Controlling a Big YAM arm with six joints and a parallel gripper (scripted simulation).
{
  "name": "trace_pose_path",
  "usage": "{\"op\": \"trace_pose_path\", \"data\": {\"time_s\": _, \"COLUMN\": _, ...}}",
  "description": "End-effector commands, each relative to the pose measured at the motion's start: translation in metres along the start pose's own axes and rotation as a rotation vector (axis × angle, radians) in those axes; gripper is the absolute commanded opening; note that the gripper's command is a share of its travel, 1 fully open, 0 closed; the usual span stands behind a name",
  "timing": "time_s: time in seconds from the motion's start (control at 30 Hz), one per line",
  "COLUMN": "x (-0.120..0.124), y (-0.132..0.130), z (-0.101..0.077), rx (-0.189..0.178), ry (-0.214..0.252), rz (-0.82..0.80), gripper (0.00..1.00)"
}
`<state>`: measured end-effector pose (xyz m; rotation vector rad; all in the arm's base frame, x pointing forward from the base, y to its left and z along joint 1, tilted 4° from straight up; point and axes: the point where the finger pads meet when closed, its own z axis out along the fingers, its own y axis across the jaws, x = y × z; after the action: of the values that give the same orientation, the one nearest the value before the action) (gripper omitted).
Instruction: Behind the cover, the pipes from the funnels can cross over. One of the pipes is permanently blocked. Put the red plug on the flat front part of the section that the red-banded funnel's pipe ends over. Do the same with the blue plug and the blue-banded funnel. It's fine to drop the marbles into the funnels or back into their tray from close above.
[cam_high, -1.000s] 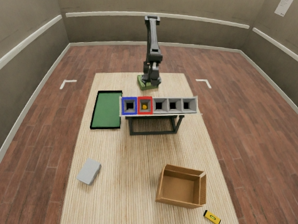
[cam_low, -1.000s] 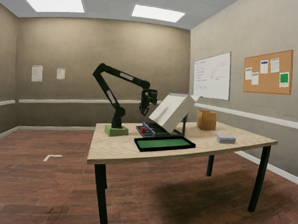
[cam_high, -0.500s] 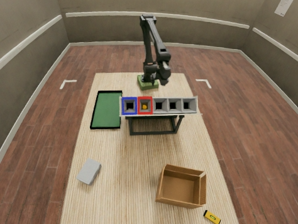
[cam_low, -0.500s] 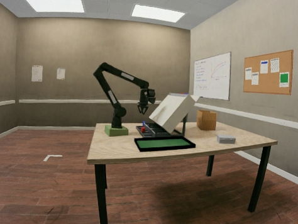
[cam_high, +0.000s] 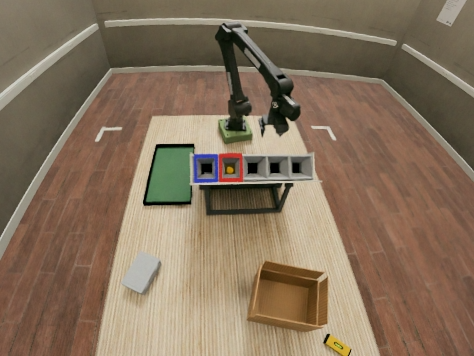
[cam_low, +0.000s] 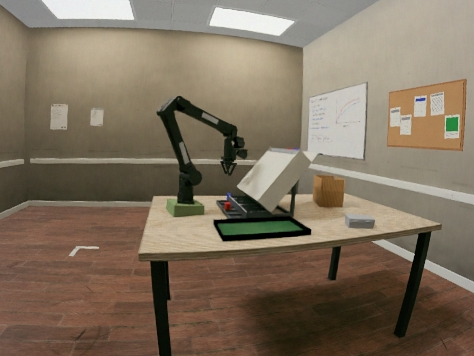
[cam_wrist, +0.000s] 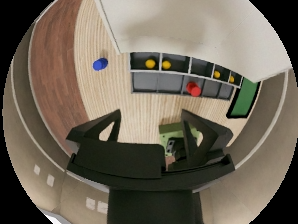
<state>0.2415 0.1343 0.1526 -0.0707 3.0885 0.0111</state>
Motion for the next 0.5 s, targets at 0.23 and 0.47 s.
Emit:
{"op": "trace_pose_path", "data": {"time_s": 0.23, "x": -0.012, "y": 0.007, "z": -0.016, "rx": -0.014, "ry": -0.027, "rz": 0.035, "gripper": 0.87}}
{"op": "trace_pose_path", "data": {"time_s": 0.47, "x": -0.025, "y": 0.05, "z": 0.002, "rx": -0.012, "ry": -0.023, "rz": 0.031, "gripper": 0.87}}
